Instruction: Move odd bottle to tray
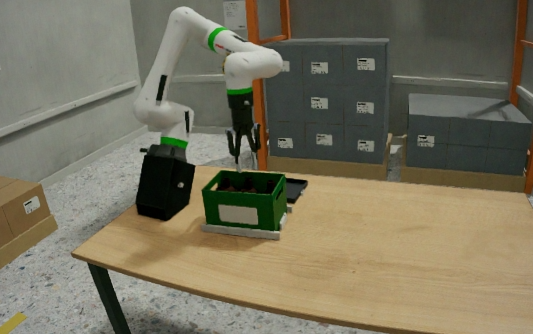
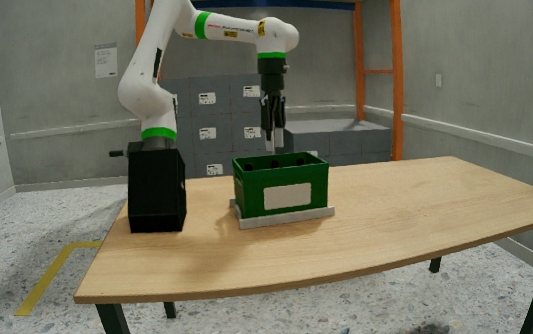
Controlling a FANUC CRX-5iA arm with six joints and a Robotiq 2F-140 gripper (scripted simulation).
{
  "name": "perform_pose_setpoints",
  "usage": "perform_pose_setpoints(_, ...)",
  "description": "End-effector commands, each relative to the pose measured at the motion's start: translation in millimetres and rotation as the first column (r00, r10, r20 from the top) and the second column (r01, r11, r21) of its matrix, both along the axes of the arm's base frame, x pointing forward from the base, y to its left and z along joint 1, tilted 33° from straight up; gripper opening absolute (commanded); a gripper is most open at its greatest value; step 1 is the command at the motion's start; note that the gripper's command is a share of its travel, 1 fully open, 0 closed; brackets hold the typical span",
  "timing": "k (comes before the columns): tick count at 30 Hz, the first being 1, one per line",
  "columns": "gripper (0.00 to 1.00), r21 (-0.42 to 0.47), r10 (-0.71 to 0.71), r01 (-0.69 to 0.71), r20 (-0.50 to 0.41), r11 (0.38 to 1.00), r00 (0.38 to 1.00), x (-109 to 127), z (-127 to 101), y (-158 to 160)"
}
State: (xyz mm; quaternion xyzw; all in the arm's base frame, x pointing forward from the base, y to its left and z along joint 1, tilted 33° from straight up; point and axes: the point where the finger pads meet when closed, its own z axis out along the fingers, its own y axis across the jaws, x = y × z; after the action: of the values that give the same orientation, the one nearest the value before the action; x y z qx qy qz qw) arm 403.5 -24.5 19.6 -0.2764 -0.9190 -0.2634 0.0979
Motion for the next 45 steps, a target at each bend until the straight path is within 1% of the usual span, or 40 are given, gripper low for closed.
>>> perform_pose_setpoints(1, 0.44, -0.001, 0.000, 0.000, 0.001, 1.000, 1.000, 0.5, 2.6, -1.9)
perform_pose_setpoints(9, 0.44, -0.001, 0.000, 0.000, 0.001, 1.000, 1.000, 1.0, 15.4, -10.1)
perform_pose_setpoints(18, 0.44, -0.001, 0.000, 0.000, 0.001, 1.000, 1.000, 1.0, 17.5, -11.4)
perform_pose_setpoints(19, 0.10, -0.001, 0.000, 0.000, 0.001, 1.000, 1.000, 1.0, 17.5, -11.4)
perform_pose_setpoints(45, 0.10, -0.001, 0.000, 0.000, 0.001, 1.000, 1.000, 1.0, 17.5, -11.4)
